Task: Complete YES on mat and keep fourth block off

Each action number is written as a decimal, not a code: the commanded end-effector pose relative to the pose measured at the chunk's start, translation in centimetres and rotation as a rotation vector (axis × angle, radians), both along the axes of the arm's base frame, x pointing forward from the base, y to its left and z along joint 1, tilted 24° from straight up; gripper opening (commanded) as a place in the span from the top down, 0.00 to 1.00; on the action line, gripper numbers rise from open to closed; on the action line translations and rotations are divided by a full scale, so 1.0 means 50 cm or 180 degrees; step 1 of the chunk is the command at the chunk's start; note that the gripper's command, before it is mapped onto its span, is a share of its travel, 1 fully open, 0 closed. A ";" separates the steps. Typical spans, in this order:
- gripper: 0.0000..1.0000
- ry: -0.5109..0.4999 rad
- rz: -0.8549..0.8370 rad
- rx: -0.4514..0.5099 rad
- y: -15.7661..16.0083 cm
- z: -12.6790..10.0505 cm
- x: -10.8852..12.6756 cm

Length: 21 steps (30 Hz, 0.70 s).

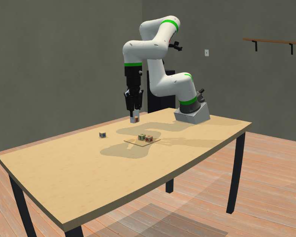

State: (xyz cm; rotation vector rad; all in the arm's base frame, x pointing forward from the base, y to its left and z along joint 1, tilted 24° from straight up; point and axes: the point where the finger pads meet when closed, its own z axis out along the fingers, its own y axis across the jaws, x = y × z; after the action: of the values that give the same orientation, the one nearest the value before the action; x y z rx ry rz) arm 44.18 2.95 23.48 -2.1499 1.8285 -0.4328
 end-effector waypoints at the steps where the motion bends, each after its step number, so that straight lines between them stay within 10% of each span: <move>1: 0.84 -0.0002 0.0000 0.0000 0.001 -0.026 0.012; 21: 0.84 -0.0002 0.0000 0.0000 0.004 -0.150 0.067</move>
State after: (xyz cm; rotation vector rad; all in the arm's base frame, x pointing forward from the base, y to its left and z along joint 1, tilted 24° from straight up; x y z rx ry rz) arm 47.21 3.11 16.52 -2.1501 1.8284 -0.4323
